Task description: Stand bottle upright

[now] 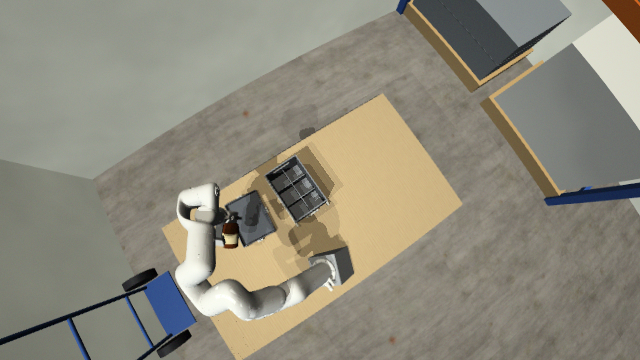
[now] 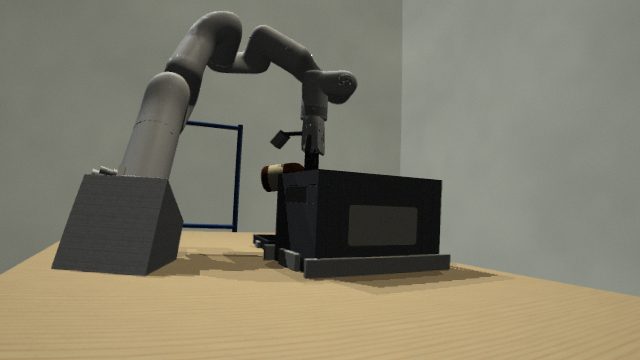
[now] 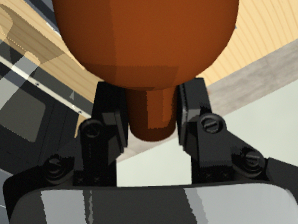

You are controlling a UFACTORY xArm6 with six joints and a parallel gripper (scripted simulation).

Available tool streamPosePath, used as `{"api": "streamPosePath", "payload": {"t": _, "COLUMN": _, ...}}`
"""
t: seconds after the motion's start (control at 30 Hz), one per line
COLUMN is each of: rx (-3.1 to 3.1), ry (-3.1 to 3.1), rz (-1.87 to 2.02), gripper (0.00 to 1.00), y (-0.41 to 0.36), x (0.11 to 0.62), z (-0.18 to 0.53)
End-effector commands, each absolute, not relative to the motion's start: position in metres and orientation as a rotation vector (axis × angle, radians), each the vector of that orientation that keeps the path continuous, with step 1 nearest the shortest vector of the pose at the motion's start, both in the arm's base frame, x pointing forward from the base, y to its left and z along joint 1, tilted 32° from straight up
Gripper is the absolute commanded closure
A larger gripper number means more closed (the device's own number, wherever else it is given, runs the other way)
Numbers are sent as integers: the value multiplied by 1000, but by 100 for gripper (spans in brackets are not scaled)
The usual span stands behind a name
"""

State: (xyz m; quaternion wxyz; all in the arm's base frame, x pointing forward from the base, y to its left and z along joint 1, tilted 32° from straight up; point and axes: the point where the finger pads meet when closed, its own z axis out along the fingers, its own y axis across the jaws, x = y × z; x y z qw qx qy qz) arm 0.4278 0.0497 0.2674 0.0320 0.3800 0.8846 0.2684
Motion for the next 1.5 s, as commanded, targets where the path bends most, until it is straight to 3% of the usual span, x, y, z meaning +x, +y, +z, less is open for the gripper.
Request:
{"api": "streamPosePath", "payload": {"t": 0.0, "rx": 1170, "ry": 2714, "rz": 817, "gripper": 100, "y": 49, "x": 428, "z": 269}}
{"api": "streamPosePath", "payload": {"t": 1.47, "rx": 1180, "ry": 2583, "rz": 692, "gripper": 100, "y": 49, "x": 427, "z": 270}}
